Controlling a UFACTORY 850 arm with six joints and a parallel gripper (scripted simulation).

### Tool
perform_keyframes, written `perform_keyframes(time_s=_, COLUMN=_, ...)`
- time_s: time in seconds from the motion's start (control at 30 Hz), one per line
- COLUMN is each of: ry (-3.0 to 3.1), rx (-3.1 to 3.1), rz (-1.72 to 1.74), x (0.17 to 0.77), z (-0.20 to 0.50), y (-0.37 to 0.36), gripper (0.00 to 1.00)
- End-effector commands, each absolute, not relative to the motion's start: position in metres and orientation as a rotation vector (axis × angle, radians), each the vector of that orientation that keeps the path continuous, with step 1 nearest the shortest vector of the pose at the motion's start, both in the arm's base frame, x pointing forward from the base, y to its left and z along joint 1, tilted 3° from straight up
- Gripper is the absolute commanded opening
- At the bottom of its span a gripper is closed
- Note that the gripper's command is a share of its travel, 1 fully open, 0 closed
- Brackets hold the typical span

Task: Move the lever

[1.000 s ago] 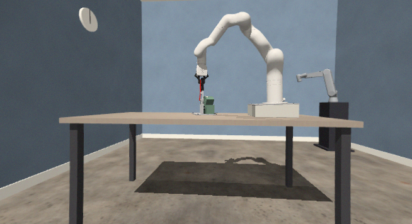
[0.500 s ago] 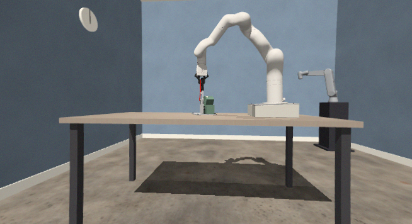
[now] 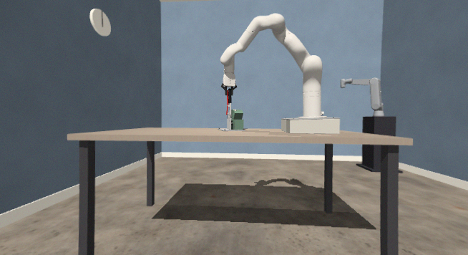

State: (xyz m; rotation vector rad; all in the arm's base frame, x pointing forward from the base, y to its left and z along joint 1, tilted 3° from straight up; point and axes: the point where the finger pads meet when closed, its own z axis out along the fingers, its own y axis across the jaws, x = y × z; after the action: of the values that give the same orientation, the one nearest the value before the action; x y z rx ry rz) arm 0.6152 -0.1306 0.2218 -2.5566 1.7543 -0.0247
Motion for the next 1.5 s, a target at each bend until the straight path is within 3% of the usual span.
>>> perform_keyframes(time_s=0.0, ry=1.754, rx=-2.556, rz=-0.027, x=0.615, z=0.223, y=-0.128, gripper=0.00)
perform_keyframes(time_s=1.47, ry=1.754, rx=-2.556, rz=-0.027, x=0.589, z=0.221, y=-0.060, gripper=0.00)
